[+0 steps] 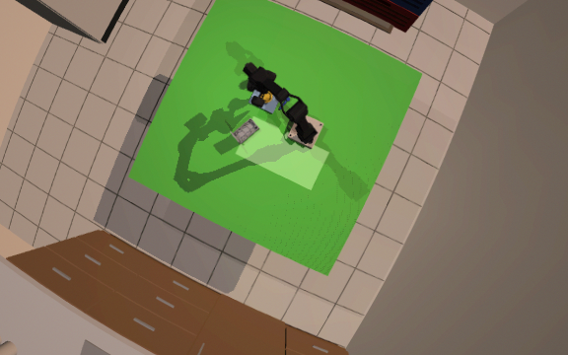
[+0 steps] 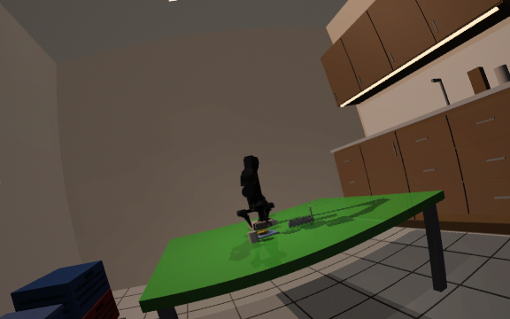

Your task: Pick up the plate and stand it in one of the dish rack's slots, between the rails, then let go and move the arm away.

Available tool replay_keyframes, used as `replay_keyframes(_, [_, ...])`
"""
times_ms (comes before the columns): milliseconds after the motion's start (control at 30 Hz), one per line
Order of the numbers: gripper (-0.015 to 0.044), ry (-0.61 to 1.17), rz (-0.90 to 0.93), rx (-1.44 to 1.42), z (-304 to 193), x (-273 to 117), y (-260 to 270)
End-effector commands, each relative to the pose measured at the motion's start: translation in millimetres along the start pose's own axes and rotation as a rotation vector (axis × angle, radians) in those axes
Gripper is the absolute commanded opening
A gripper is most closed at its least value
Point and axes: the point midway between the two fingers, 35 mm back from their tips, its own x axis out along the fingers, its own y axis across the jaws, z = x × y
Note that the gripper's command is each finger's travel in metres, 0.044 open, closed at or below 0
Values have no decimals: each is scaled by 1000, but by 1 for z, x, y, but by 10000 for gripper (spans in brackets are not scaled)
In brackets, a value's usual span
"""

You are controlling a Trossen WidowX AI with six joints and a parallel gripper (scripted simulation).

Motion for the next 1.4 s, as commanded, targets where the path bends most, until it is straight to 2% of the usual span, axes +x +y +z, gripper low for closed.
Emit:
replay_keyframes(0, [400,9,9,6,-2,10,2])
replay_keyframes(800, [400,9,10,6,-5,46,5])
replay_keyframes(933, [376,9,10,6,-5,46,5])
replay_keyframes(1067, [376,9,10,6,-5,46,5])
replay_keyframes(1367, [316,9,10,6,-5,46,5])
